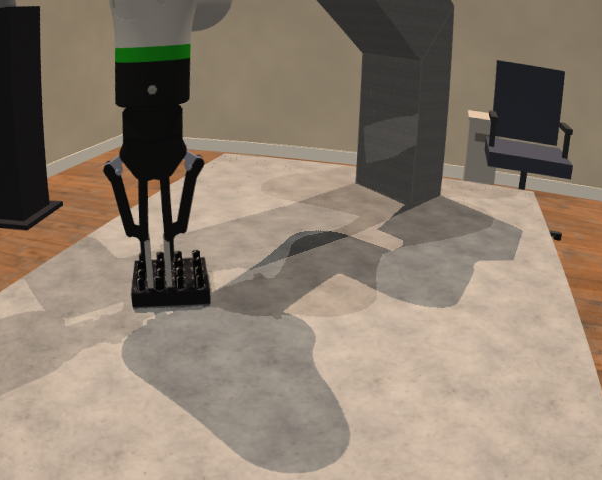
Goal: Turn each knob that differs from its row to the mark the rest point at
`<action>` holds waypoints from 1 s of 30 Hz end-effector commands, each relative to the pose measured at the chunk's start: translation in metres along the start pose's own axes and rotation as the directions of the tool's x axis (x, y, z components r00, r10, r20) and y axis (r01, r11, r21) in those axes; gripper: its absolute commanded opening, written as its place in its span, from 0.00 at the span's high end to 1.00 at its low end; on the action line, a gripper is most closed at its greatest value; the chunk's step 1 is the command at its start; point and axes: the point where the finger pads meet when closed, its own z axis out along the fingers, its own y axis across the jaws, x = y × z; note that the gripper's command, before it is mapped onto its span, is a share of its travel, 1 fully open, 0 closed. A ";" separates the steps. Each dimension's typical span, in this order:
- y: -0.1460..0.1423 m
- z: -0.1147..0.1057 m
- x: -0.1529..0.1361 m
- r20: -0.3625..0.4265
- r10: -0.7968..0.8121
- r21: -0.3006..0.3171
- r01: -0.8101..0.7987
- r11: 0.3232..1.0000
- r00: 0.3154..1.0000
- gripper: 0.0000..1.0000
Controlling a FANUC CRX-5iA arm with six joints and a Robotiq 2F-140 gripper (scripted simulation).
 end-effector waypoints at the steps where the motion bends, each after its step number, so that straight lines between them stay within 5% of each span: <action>1: 0.000 0.000 0.000 0.000 0.000 0.000 0.000 1.000 1.000 0.88; 29: 0.000 0.000 0.000 0.000 0.000 0.000 0.000 1.000 1.000 0.88; 30: 0.000 0.000 0.000 0.000 0.000 0.000 0.000 1.000 1.000 0.95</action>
